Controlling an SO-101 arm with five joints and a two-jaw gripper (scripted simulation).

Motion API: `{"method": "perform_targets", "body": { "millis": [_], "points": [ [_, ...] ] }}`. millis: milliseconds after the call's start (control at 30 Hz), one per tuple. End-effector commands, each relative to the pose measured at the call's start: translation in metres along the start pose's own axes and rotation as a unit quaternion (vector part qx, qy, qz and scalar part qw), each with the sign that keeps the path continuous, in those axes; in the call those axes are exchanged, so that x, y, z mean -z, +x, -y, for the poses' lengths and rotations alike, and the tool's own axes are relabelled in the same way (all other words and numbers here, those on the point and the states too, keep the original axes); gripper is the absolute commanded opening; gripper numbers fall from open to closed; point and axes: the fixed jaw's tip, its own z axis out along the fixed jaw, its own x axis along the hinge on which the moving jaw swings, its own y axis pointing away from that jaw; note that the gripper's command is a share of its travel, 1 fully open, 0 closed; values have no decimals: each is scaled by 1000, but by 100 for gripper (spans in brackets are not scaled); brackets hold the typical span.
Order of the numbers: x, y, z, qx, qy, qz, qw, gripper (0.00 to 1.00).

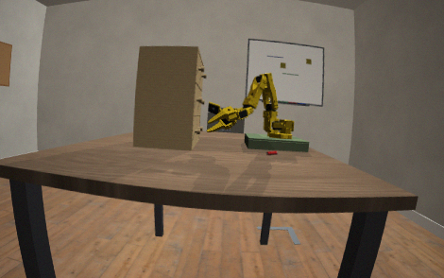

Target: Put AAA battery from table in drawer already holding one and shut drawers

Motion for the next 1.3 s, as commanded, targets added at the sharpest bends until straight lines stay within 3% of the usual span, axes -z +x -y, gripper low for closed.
{"method": "perform_targets", "body": {
  "millis": [0, 433, 600, 1267],
  "points": [
    [-11, -5, 3, -7, 2, 10, 1000, 21],
    [-13, -6, 4, -7, 3, 11, 1000, 21],
    [-28, -8, 11, -11, 8, 18, 1000, 21],
    [-33, -9, 15, -12, 10, 21, 1000, 21]
  ]
}}
